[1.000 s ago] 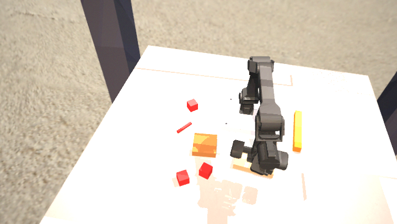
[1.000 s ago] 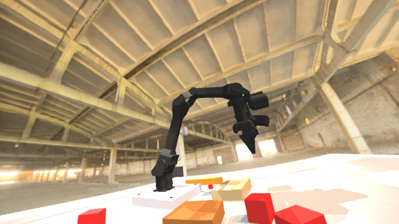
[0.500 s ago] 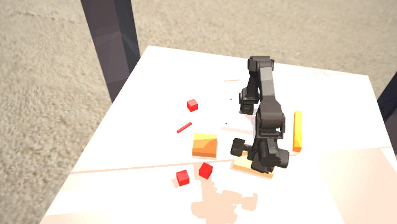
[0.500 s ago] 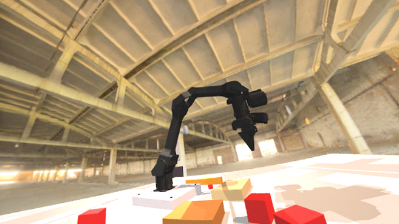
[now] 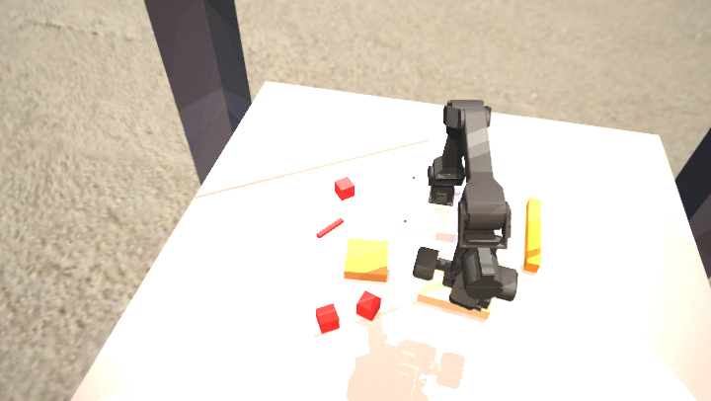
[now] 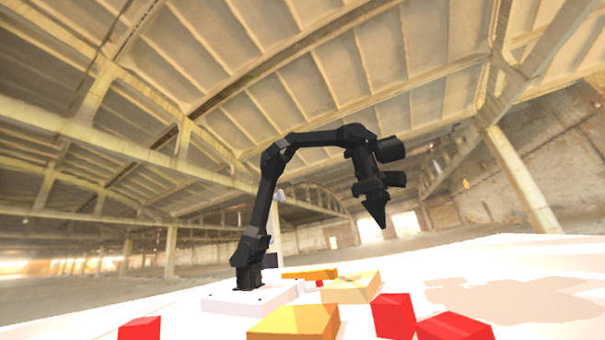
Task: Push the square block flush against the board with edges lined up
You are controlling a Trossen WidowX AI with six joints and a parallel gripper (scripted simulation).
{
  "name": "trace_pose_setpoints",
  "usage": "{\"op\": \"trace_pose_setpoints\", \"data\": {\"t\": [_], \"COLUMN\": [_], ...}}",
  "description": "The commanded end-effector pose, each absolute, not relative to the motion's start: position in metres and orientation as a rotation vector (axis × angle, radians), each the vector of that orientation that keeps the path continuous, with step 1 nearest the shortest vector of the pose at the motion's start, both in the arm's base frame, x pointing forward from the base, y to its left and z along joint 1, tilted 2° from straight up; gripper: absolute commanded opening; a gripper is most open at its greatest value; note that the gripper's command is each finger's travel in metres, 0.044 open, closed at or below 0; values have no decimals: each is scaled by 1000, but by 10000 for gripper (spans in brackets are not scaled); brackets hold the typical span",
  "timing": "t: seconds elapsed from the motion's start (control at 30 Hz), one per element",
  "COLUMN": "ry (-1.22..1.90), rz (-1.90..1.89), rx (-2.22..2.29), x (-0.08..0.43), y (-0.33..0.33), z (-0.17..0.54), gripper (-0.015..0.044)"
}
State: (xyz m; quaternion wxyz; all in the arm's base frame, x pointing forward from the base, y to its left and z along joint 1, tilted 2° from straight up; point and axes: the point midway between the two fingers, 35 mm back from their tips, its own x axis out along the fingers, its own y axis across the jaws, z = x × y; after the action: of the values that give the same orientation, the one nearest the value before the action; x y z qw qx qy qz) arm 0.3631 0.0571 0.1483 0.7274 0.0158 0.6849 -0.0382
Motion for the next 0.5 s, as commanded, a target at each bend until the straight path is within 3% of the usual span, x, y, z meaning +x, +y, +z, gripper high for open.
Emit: {"op": "trace_pose_setpoints", "data": {"t": [0.0, 0.47], "ry": [1510, 1477], "rz": [-79, -385], "rx": [38, 346], "x": [363, 352], "y": [58, -47], "z": [149, 130], "gripper": [0, 0]}}
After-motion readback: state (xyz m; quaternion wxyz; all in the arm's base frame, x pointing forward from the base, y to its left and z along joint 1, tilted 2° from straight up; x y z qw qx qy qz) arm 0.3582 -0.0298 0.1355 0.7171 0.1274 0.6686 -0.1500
